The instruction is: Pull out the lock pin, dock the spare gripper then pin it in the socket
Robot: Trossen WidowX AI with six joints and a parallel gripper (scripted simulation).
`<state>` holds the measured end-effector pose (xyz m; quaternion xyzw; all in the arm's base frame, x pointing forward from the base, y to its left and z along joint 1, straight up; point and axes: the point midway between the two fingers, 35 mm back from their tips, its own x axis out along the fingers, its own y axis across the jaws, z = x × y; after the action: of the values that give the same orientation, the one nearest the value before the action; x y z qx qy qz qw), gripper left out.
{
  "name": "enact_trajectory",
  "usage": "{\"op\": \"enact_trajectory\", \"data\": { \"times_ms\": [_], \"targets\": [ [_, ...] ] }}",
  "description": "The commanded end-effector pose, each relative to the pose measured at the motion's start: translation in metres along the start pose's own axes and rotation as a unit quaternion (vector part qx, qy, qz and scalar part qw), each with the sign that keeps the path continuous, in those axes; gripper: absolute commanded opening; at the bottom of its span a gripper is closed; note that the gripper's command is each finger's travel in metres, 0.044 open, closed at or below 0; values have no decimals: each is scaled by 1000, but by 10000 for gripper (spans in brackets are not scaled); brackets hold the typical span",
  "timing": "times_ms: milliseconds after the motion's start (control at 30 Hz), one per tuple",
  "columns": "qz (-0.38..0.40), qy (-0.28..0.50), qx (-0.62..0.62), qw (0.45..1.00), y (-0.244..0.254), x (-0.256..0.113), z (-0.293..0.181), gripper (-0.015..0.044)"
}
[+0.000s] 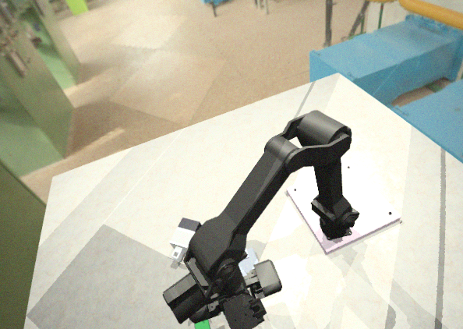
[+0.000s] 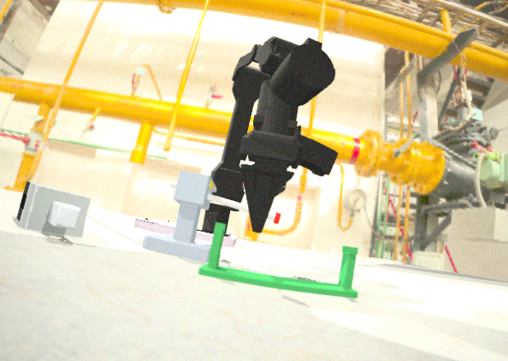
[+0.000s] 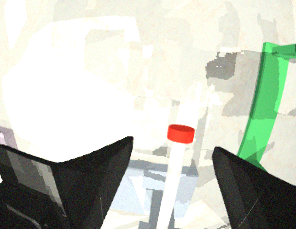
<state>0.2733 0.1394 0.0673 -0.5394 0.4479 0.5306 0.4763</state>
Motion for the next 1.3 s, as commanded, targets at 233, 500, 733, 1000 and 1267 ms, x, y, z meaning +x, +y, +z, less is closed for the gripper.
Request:
{"op": "enact_trajectory", "data": {
  "times_ms": [233, 500, 733, 1000, 1267],
  "targets": [
    [4, -1, -1, 1000, 1, 3, 0, 195],
    [4, -1, -1, 1000, 1, 3, 0, 5],
    [4, -1, -1, 1000, 1, 3, 0, 0],
    [2, -42, -2, 999, 0, -4, 3, 0],
    [7, -71, -3, 997, 0, -7, 9, 0]
  ]
}}
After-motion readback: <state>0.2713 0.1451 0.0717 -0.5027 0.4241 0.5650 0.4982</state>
